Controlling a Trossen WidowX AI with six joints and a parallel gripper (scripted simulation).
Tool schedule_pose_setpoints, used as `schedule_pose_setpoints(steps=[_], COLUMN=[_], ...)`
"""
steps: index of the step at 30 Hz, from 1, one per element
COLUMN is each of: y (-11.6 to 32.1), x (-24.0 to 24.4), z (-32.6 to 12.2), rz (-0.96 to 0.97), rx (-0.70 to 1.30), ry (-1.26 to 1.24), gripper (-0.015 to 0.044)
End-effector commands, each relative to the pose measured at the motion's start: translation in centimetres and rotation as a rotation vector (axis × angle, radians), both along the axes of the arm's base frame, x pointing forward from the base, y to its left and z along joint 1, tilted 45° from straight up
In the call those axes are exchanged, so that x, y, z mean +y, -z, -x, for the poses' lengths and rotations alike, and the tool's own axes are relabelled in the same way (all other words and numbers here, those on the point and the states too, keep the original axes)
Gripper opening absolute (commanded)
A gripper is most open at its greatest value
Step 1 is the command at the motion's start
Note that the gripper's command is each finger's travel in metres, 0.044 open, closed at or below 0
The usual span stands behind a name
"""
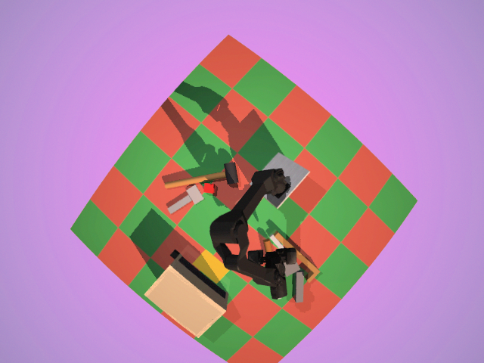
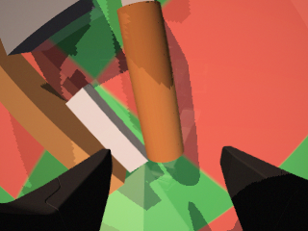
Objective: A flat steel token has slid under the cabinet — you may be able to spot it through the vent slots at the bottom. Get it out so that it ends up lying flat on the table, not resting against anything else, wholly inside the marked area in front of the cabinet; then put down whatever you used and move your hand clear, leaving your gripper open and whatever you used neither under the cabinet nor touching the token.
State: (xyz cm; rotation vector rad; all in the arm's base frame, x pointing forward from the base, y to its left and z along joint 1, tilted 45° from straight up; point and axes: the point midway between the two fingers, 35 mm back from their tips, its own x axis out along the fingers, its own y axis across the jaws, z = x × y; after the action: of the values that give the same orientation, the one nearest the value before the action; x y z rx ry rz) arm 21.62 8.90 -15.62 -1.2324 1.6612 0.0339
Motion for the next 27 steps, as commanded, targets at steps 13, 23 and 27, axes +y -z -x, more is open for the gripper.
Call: schedule_pose_setpoints(steps=[13, 23, 27], y=[0.0, 1.9, 2.0], x=[0.0, -1.6, -1.7], z=[0.0, -0.2, -0.2], rz=[0.005, 0.008, 0.008], rx=[0.095, 0.121, 0.121], ry=[-0.095, -0.123, -0.123], gripper=[0.027, 0.027, 0.027])
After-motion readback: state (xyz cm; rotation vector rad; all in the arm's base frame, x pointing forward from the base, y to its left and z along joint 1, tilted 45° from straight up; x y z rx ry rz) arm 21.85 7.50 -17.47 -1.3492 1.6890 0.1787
